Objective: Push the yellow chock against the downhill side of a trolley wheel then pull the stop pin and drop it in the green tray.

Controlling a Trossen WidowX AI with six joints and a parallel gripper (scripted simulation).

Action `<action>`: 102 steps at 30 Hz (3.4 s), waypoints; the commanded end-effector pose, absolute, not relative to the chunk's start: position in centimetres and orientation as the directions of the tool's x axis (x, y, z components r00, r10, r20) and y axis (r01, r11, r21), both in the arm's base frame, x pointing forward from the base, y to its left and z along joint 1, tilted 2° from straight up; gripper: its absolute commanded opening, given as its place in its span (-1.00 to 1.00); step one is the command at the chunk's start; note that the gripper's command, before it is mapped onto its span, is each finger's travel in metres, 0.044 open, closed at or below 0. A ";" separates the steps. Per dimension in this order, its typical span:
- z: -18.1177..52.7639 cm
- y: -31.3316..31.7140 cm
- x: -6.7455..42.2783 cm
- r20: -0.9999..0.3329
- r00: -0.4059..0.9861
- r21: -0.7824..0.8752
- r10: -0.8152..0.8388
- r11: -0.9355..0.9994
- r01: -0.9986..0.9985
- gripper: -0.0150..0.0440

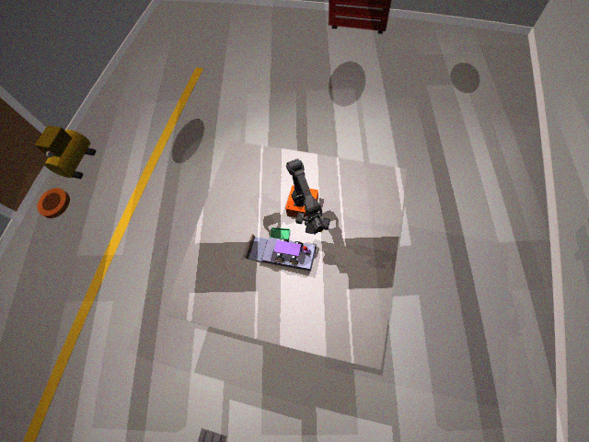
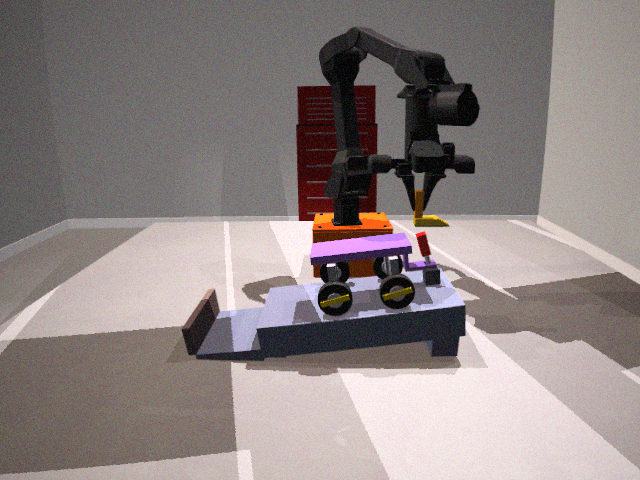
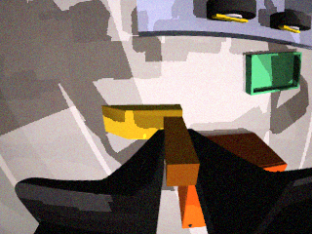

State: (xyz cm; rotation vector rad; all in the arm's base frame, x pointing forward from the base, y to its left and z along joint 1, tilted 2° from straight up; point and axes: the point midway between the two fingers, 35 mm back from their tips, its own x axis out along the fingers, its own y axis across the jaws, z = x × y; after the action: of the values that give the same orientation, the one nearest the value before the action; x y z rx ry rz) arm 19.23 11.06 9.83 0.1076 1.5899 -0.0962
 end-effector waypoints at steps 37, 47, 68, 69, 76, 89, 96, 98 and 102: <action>8.8 -3.1 21.5 -1.000 -0.019 -0.009 -0.007 0.995 0.101 -0.49; 8.5 -6.7 21.9 -1.000 -0.019 -0.012 -0.010 0.995 0.101 -0.49; 8.0 -15.7 23.1 -1.000 -0.018 -0.019 -0.018 0.995 0.101 -0.49; 8.0 -15.7 23.1 -1.000 -0.018 -0.016 -0.014 0.995 0.101 -0.49; 8.0 -16.4 23.1 -0.995 -0.007 0.096 0.097 0.990 0.102 -0.49; 7.4 -16.9 25.8 -0.995 -0.005 0.096 0.097 0.990 0.102 -0.49; 6.4 -16.9 26.0 -0.995 -0.005 0.096 0.097 0.990 0.102 -0.49; 5.6 -16.9 26.0 -0.995 -0.005 0.096 0.097 0.990 0.102 -0.49; 4.6 -16.8 26.1 -0.995 -0.005 0.096 0.097 0.990 0.102 -0.49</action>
State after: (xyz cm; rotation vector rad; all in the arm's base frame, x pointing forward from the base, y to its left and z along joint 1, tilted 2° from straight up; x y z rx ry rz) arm 26.03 -16.92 5.27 0.1491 1.5795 -0.0017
